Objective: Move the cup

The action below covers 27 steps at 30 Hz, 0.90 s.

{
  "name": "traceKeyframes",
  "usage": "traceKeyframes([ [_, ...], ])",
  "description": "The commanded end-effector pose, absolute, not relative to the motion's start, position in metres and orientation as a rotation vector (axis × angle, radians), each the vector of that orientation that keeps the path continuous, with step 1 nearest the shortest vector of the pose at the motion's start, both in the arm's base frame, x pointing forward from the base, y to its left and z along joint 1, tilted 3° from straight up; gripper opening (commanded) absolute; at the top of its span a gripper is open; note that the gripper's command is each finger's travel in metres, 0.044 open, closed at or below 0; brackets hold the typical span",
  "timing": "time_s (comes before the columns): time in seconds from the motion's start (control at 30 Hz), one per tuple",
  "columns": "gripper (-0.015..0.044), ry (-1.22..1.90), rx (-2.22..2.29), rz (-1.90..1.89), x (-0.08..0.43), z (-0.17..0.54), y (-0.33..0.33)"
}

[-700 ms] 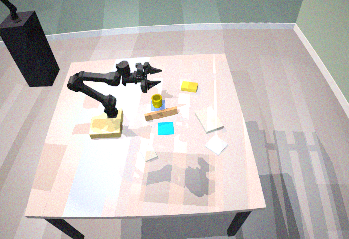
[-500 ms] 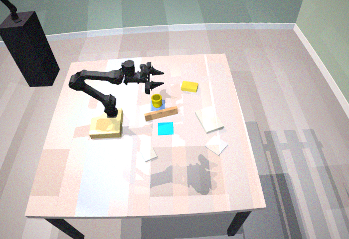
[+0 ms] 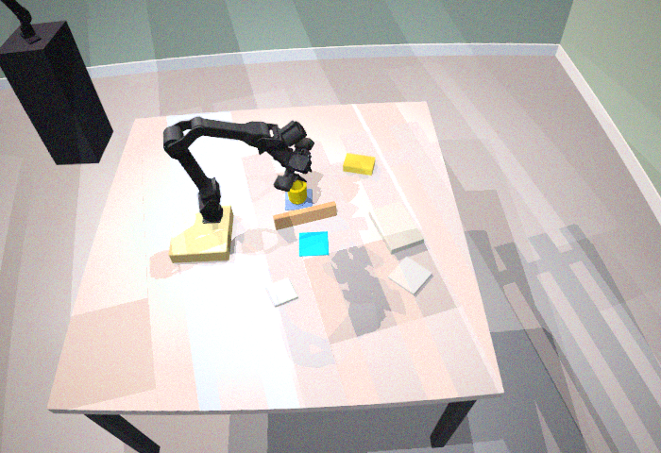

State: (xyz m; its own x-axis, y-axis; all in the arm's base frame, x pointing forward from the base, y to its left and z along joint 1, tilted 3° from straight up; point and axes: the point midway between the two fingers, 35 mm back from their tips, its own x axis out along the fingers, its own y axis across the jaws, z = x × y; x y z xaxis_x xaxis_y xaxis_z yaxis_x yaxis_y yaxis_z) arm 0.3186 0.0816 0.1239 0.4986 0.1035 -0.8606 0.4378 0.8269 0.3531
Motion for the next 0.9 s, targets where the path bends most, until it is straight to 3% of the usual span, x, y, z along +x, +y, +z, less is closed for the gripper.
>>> traceKeyframes([
  [0.0, 0.0167, 1.428, 0.628, -0.637, 0.265, 0.072, 0.106],
  [0.87, 0.0167, 1.455, 0.623, -0.681, 0.262, 0.053, 0.111],
])
